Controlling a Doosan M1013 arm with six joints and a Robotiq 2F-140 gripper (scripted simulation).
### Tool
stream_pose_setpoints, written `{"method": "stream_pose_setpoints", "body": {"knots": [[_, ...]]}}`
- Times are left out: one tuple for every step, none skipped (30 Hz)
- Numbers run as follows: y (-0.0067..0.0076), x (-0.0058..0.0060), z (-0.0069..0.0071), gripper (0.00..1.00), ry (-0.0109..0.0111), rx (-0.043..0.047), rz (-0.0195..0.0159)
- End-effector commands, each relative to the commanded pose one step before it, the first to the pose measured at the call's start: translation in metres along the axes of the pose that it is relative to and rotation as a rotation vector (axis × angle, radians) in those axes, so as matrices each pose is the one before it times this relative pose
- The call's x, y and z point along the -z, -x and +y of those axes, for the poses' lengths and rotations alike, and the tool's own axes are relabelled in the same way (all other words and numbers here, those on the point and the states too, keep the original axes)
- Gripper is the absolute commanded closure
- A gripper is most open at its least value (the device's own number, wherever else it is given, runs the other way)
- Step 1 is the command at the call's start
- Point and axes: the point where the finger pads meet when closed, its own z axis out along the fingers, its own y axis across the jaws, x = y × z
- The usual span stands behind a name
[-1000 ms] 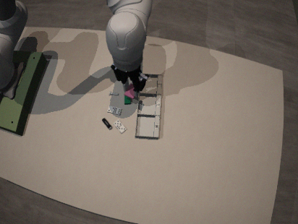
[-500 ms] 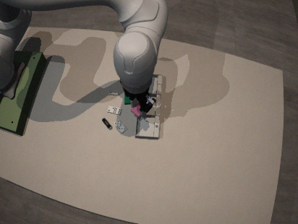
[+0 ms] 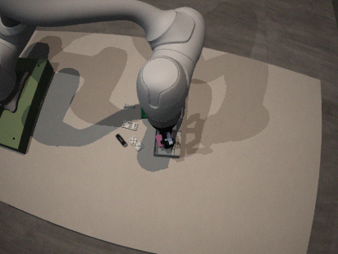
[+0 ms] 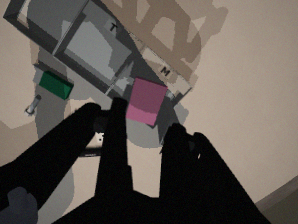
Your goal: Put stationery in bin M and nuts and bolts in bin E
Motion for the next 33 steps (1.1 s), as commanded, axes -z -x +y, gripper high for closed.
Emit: {"method": "stream_pose_setpoints", "body": {"knots": [[-0.00009, 0.00011, -0.00012, 0.79, 0.00649, -0.15678, -0.00456], [0.0, 0.0, 0.0, 0.79, -0.00061, -0.03848, 0.00034], [0.00003, 0.0, 0.00003, 0.79, -0.00002, -0.03854, -0.00009], [0.00003, 0.0, 0.00004, 0.79, 0.00085, -0.0385, -0.00061], [0.00003, 0.0, 0.00004, 0.79, 0.00145, -0.03836, -0.00088], [0.00002, 0.0, 0.00004, 0.79, 0.00236, -0.0381, -0.00127], [0.00002, 0.0, 0.00004, 0.79, 0.00238, -0.02583, -0.00117], [0.00002, 0.0, 0.00004, 0.79, 0.0, 0.0, 0.0], [0.00002, 0.0, 0.00004, 0.79, 0.0, 0.0, 0.0], [0.0, 0.0, 0.0, 0.79, 0.0, 0.0, 0.0], [0.0, 0.0, 0.0, 0.79, 0.0, 0.0, 0.0], [0.0, 0.0, -0.00002, 0.79, 0.0, 0.0, 0.0], [-0.00001, 0.0, -0.00003, 0.79, 0.0, 0.0, 0.0], [-0.00001, 0.0, -0.00003, 0.79, 0.0, 0.0, 0.0], [-0.00001, 0.0, -0.00003, 0.79, 0.0, 0.0, 0.0], [-0.00001, 0.0, -0.00003, 0.79, 0.0, 0.0, 0.0], [-0.00001, 0.0, -0.00002, 0.79, 0.0, 0.0, 0.0], [-0.00001, 0.0, -0.00002, 0.79, 0.0, 0.0, 0.0], [-0.00001, 0.0, -0.00002, 0.79, 0.0, 0.0, 0.0], [-0.00001, 0.0, -0.00002, 0.79, 0.0, 0.0, 0.0], [-0.00001, 0.0, -0.00001, 0.79, 0.0, 0.0, 0.0], [0.0, 0.0, -0.00001, 0.79, 0.0, 0.0, 0.0], [0.0, 0.0, -0.00001, 0.79, 0.0, 0.0, 0.0], [0.0, -0.002, 0.0, 0.79, 0.0, 0.0, 0.0], [0.0, -0.002, 0.0, 0.79, 0.0, 0.0, 0.0], [0.0, -0.002, 0.0, 0.79, 0.0, 0.0, 0.0], [0.0, 0.0, 0.0, 0.79, 0.0, 0.0, 0.0], [0.0, 0.0, 0.0, 0.79, 0.0, 0.0, 0.0], [0.0, -0.002, 0.0, 0.79, 0.0, 0.0, 0.0], [0.0, -0.002, 0.0, 0.79, 0.0, 0.0, 0.0], [0.0, -0.002, 0.0, 0.79, 0.0, 0.0, 0.0], [0.0, -0.002, 0.0, 0.79, 0.0, 0.0, 0.0], [0.0, -0.002, 0.0, 0.79, 0.0, 0.0, 0.0]]}}
